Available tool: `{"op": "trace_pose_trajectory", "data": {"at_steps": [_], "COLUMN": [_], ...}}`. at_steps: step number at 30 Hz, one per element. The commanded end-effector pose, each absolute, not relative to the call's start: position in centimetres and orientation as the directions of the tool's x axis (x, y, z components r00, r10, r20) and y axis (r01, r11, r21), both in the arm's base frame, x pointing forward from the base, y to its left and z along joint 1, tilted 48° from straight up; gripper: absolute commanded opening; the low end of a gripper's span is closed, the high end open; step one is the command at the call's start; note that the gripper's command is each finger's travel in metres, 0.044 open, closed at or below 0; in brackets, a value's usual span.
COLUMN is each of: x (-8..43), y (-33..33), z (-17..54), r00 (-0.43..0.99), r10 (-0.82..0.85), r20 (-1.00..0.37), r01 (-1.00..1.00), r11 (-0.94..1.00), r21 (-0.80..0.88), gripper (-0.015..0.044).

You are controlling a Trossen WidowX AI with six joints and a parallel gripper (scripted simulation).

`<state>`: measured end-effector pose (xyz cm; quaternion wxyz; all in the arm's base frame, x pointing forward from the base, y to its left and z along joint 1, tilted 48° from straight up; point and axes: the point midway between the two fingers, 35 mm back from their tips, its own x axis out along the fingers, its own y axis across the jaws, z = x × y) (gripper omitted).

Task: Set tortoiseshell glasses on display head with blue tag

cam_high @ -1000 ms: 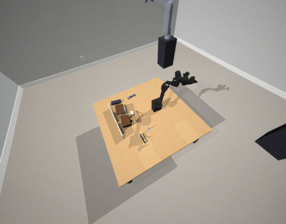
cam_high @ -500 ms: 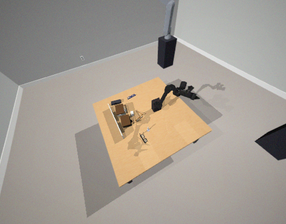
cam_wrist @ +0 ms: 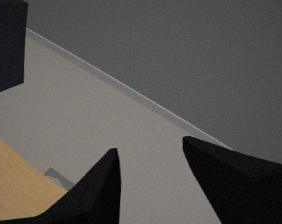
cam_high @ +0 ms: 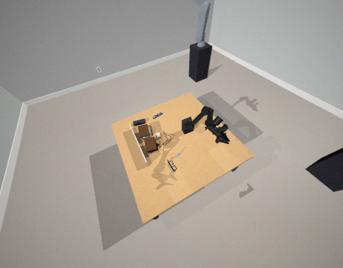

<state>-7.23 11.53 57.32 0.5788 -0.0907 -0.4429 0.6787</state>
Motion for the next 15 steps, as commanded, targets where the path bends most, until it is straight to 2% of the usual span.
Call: {"op": "trace_pose_trajectory", "data": {"at_steps": [1,4,8,15], "x": [-0.7,3.9,7.5,18.2], "y": [14.6,16.1,17.0,17.9], "z": [56.5,55.5,54.4,49.0], "r00": [-0.16,-0.048,0.036,0.272], "r10": [0.91,0.93,0.94,0.94], "r20": [0.382,0.365,0.339,0.206], "r01": [-0.79,-0.833,-0.856,-0.884], "r11": [0.114,0.164,0.204,0.329], "r21": [-0.602,-0.528,-0.476,-0.333], "gripper": [0.02,0.02,0.02,0.02]}}
